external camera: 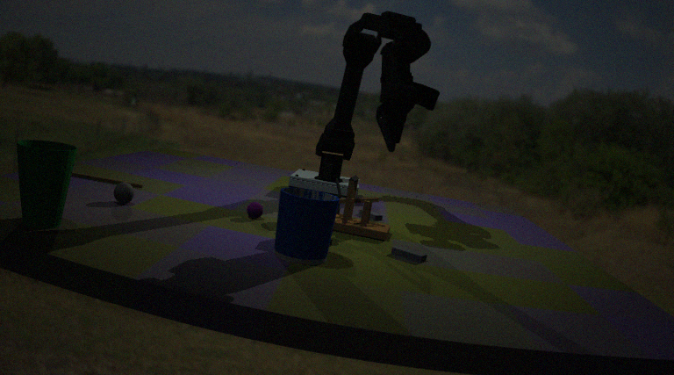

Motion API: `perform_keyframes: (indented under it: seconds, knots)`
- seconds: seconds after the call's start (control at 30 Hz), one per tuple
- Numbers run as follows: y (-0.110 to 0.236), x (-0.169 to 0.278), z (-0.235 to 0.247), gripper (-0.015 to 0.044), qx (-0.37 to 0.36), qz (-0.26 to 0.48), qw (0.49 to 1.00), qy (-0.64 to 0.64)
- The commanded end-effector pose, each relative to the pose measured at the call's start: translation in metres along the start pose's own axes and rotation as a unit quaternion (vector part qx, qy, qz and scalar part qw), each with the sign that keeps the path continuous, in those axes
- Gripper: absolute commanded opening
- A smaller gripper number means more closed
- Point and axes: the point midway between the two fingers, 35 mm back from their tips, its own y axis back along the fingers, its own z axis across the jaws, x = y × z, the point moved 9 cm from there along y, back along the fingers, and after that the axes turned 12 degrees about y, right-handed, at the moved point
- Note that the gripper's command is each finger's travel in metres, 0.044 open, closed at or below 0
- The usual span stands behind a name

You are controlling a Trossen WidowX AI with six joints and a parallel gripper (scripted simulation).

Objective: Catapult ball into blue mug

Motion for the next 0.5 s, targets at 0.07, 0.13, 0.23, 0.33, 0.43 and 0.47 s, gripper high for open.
perform_keyframes:
  seconds: [0.07,0.13,0.23,0.33,0.43,0.47]
  knots:
    - [-0.032,0.009,0.01,0.044,-0.093,0.031,0.993,-0.059]
    - [-0.04,0.011,0.012,0.044,-0.118,0.04,0.989,-0.074]
    - [-0.043,0.012,0.013,0.044,-0.127,0.043,0.988,-0.079]
    - [-0.043,0.008,0.012,0.044,-0.127,0.043,0.988,-0.079]
    - [-0.06,0.009,0.016,0.044,-0.127,0.043,0.988,-0.079]
    - [-0.073,0.01,0.019,0.044,-0.127,0.043,0.988,-0.079]
